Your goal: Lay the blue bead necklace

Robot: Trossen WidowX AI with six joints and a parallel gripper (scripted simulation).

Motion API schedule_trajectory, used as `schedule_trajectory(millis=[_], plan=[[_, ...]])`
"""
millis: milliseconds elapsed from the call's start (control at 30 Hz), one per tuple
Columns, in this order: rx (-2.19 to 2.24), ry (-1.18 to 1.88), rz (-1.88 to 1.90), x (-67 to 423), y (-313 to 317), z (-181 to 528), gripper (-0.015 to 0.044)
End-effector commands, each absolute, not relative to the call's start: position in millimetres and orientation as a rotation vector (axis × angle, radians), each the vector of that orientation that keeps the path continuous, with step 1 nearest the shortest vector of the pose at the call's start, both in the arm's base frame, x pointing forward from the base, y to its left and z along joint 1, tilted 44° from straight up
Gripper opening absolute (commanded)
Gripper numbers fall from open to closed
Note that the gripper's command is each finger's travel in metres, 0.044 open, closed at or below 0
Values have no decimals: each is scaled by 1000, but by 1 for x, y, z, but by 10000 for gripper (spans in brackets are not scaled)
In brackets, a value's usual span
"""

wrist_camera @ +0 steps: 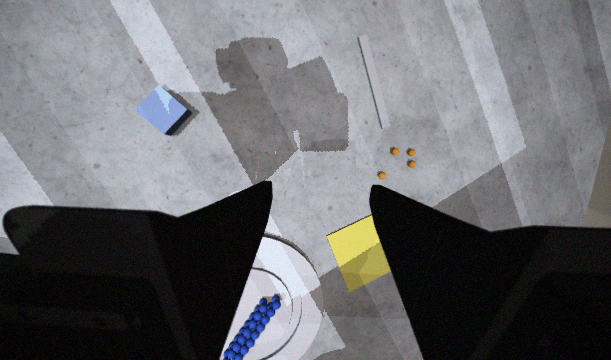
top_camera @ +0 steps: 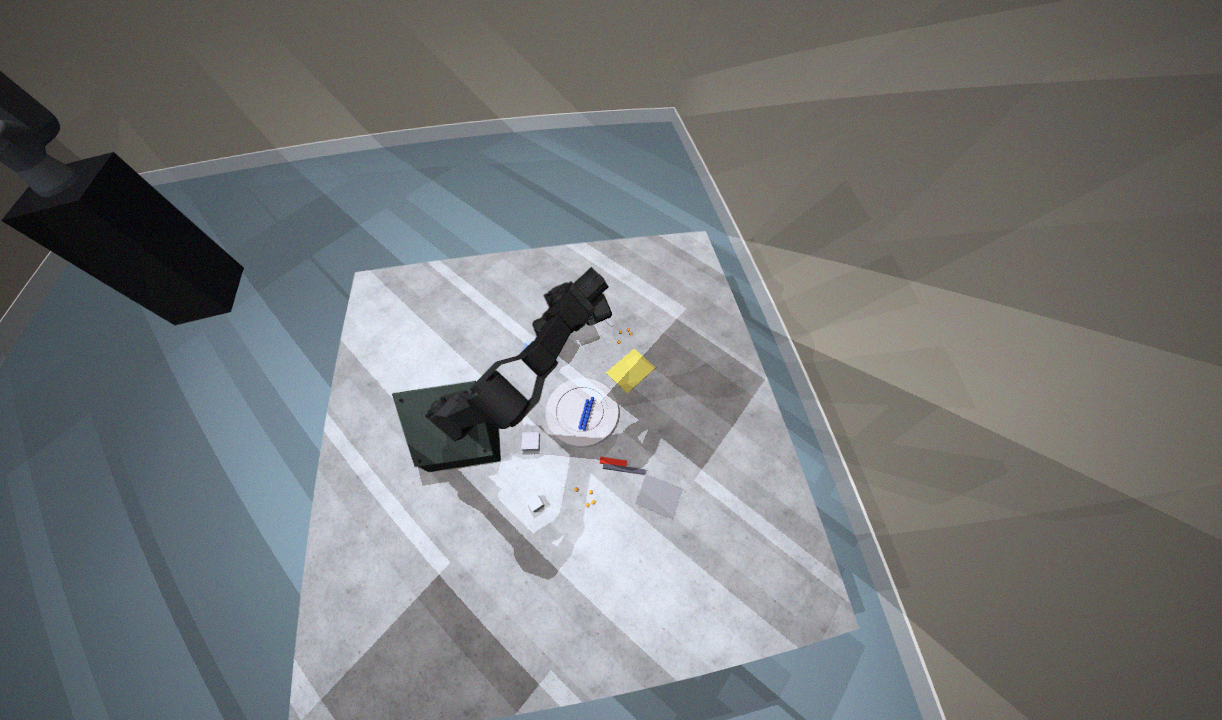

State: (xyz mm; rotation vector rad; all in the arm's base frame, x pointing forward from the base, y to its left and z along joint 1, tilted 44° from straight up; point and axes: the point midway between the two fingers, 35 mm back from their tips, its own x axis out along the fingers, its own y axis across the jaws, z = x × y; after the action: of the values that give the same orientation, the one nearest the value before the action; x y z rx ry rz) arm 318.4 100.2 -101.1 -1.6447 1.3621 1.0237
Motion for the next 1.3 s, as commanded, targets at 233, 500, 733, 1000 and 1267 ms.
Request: schedule_trajectory(millis=[233,500,733,1000,1267], plan=[[-1533,1548,726,320,19,-84,250],[-1434,1682,507,308,-40,-73,250],[-1370,1782,323,291,-87,-61,250],[-1348,1816,261,284,-105,-59,250],[-1344,1804,259,286,-108,-63,250]])
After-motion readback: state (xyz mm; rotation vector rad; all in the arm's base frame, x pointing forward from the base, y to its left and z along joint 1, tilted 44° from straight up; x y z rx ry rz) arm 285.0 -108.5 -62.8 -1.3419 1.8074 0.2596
